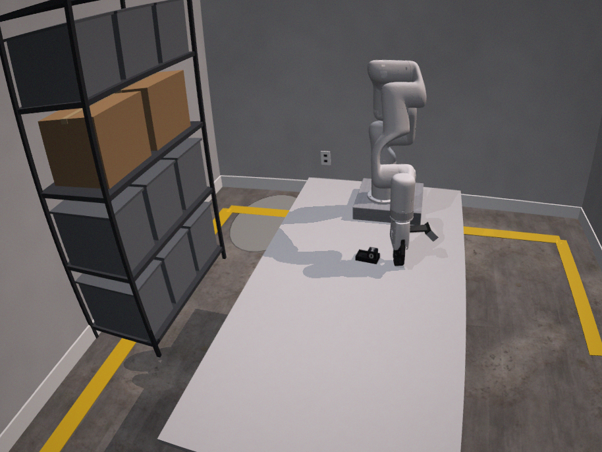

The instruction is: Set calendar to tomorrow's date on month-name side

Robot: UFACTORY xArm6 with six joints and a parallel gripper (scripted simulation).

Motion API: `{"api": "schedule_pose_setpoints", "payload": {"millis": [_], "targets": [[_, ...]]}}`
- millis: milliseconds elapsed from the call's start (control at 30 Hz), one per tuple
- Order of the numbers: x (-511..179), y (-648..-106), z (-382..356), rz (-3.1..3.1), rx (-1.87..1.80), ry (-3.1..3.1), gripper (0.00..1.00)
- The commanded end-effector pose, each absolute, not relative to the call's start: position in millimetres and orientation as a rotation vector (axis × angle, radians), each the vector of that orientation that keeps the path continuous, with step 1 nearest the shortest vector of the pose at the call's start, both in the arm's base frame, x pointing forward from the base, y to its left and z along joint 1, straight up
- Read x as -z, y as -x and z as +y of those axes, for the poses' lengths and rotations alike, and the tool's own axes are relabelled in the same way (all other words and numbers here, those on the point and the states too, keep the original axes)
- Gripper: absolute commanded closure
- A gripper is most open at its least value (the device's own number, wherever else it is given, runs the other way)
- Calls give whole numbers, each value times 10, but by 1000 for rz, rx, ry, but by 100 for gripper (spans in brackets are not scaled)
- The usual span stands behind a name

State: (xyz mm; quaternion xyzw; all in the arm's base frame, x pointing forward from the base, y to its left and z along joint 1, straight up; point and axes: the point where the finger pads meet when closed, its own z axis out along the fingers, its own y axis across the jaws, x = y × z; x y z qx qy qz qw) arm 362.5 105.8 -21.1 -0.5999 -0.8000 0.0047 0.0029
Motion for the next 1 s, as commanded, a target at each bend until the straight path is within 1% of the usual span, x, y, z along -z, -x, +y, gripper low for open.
{"api": "schedule_pose_setpoints", "payload": {"millis": [0,967], "targets": [[209,-3638,1062,-2510,-10,1883,73],[237,-3638,1062,-2510,-10,1883,73]]}}
